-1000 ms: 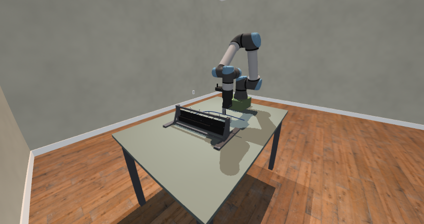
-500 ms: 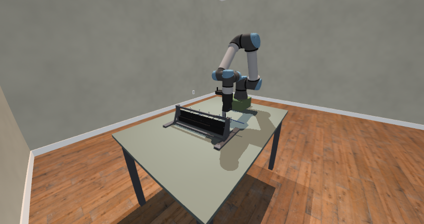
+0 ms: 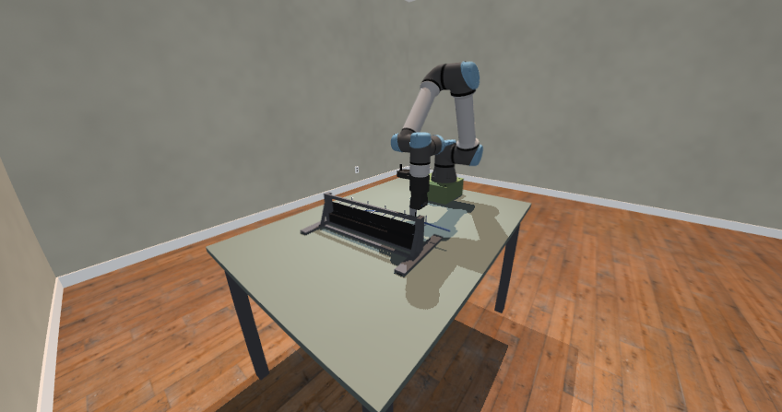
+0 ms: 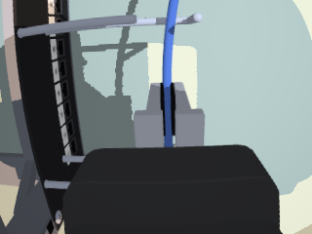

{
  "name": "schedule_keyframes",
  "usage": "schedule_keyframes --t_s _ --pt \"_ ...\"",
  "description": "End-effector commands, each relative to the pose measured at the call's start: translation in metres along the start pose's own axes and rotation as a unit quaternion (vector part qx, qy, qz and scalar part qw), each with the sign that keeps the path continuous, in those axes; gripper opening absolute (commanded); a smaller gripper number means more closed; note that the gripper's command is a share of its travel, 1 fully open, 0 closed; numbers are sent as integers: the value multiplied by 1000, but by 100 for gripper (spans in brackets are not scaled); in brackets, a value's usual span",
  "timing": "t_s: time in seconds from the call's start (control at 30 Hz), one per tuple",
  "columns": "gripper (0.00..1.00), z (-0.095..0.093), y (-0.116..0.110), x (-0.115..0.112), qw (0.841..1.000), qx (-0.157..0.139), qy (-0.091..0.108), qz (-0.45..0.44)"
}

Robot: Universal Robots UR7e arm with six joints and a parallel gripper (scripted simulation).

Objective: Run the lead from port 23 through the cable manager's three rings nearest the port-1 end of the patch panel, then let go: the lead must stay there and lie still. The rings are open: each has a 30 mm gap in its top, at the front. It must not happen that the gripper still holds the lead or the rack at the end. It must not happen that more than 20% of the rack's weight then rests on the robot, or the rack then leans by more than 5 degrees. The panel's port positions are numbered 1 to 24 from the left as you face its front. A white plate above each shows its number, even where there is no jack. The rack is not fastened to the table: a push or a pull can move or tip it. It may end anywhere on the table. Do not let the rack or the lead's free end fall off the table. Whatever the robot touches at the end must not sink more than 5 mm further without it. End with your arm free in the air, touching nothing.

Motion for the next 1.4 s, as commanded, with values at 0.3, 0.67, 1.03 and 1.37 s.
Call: schedule_keyframes --t_s 0.3,0.67,1.03,1.37 --pt "0 -3 0 -1 1000 0 1 0" --pt "0 -3 0 -1 1000 0 1 0" --pt "0 -3 2 -9 1000 0 1 0" --pt "0 -3 6 -24 1000 0 1 0"
Point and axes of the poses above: the point where the finger pads meet when closed, its own z axis back along the fingers, its own x axis across the jaws, y = z × x, the point moved 1 cm from there along z, back along the fingers, and after that the axes turned 14 degrees about z, right-handed, at the moved point
